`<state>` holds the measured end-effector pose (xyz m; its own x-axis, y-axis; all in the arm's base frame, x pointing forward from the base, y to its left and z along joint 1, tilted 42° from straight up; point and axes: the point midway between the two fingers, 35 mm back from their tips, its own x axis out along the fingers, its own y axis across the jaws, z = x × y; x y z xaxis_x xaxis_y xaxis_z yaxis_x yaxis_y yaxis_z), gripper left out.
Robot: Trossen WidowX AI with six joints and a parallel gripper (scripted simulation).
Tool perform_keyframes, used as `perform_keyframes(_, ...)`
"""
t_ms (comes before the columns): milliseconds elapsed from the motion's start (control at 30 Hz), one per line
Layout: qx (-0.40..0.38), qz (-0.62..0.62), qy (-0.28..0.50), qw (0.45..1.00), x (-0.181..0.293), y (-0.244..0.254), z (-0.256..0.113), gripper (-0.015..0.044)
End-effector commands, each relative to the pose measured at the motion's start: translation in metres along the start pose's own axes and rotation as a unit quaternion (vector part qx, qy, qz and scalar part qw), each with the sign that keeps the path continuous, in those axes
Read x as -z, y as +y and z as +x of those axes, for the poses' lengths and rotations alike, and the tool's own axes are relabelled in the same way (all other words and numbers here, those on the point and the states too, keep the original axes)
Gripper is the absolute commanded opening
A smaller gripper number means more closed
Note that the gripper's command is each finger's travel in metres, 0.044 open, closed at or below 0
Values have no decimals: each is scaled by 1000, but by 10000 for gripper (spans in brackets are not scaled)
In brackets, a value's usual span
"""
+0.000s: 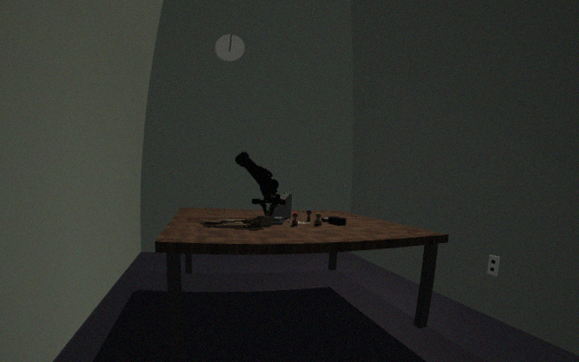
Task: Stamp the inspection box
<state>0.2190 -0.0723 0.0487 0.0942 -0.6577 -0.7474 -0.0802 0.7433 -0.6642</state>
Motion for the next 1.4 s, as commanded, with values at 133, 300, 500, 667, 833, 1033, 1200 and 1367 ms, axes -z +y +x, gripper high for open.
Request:
perform_keyframes(133, -1, 3, -1, 1000, -1, 0, -4, 0)
perform_keyframes(300, -1, 3, -1, 1000, -2, 0, -6, 0)
perform_keyframes(500, -2, 3, -1, 1000, -2, 1, -9, 0)
perform_keyframes(667, -2, 3, -1, 1000, -2, 1, -12, 0)
perform_keyframes(833, -2, 3, -1, 1000, -3, 1, -14, 0)
perform_keyframes(1033, -3, 3, -1, 1000, -3, 1, -17, 0)
perform_keyframes(1200, -3, 3, -1, 1000, -3, 1, -19, 0)
perform_keyframes(1367, -3, 3, -1, 1000, -3, 1, -21, 0)
